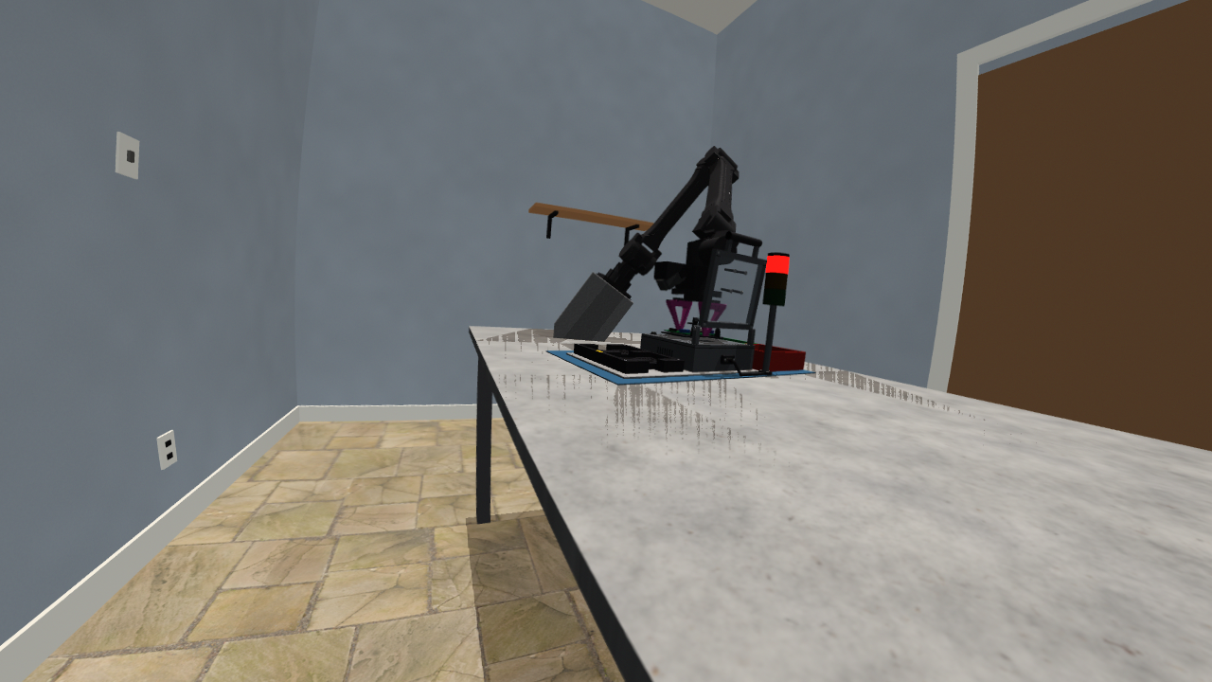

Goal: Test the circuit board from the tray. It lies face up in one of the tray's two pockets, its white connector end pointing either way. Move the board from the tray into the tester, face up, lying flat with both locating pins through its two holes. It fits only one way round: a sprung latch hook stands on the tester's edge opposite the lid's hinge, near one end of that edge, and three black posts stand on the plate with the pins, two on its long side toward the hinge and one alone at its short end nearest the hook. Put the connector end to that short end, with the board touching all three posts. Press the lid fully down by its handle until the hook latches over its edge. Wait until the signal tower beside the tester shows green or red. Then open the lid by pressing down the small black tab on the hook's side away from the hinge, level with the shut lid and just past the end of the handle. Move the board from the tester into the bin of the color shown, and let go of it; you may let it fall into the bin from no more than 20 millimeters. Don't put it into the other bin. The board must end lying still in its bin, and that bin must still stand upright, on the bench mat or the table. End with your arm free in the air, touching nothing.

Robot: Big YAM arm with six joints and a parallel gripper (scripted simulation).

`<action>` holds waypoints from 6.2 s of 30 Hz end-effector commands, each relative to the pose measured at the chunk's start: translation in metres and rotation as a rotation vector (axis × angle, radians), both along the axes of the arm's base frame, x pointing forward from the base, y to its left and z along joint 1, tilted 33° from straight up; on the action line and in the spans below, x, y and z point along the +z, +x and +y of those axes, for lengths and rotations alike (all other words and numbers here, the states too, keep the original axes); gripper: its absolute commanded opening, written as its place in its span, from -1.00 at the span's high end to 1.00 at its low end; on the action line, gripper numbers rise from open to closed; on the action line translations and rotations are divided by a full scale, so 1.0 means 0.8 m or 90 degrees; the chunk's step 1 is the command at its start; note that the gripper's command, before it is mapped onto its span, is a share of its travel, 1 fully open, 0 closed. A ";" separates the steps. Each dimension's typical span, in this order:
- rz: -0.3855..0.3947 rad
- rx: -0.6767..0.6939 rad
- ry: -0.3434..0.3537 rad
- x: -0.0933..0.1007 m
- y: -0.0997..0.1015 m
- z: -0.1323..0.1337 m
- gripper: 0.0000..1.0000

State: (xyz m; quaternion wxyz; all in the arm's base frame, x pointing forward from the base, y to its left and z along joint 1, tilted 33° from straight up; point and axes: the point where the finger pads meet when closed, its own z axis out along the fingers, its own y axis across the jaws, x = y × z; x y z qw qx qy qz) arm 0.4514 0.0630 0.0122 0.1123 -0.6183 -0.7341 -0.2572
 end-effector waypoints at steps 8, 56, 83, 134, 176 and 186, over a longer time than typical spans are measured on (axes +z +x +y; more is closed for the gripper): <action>-0.032 -0.007 -0.004 0.030 0.020 -0.004 -0.83; -0.034 -0.006 -0.004 0.033 0.022 -0.002 -0.70; -0.034 -0.006 -0.004 0.033 0.022 -0.002 -0.55; -0.031 -0.006 -0.004 0.031 0.020 -0.002 -0.45; -0.040 -0.011 -0.005 0.046 0.023 -0.021 -0.45; -0.041 -0.011 -0.005 0.049 0.024 -0.023 -0.45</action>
